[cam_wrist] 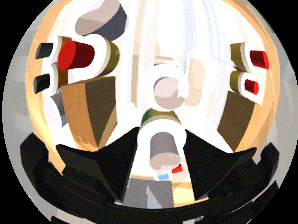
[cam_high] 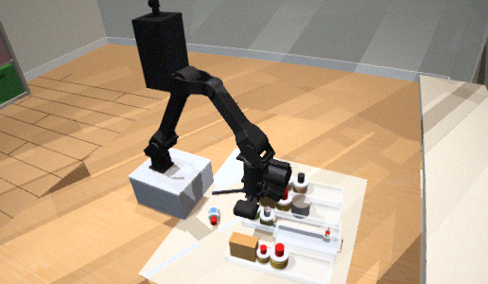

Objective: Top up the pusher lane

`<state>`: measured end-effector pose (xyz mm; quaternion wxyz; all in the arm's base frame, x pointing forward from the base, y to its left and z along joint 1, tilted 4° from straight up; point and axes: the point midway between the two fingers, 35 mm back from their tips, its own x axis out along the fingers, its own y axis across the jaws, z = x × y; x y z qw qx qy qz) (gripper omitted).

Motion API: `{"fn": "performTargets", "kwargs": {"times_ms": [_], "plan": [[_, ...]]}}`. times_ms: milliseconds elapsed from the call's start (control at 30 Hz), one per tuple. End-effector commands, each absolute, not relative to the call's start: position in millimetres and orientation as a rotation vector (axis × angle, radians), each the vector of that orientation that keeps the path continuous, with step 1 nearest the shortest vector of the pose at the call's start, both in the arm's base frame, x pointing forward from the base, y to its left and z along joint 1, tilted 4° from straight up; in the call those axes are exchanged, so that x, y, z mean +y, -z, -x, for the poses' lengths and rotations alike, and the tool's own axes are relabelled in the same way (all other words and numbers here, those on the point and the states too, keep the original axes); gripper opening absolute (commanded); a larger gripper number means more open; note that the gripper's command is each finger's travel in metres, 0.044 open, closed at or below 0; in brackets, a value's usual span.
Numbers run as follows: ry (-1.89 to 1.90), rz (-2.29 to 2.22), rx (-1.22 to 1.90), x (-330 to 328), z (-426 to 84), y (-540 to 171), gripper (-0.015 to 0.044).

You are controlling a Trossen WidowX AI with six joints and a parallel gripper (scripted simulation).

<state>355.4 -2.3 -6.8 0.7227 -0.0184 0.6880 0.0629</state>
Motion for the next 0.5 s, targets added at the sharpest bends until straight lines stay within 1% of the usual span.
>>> {"fn": "performTargets", "kwargs": {"times_ms": [0, 467], "plan": [[-0.138, 0.040, 1.492, -1.3, -362.1, 6.7, 0.0000], [-0.138, 0.040, 1.492, -1.1, -362.2, 11.0, 0.0000]]}}
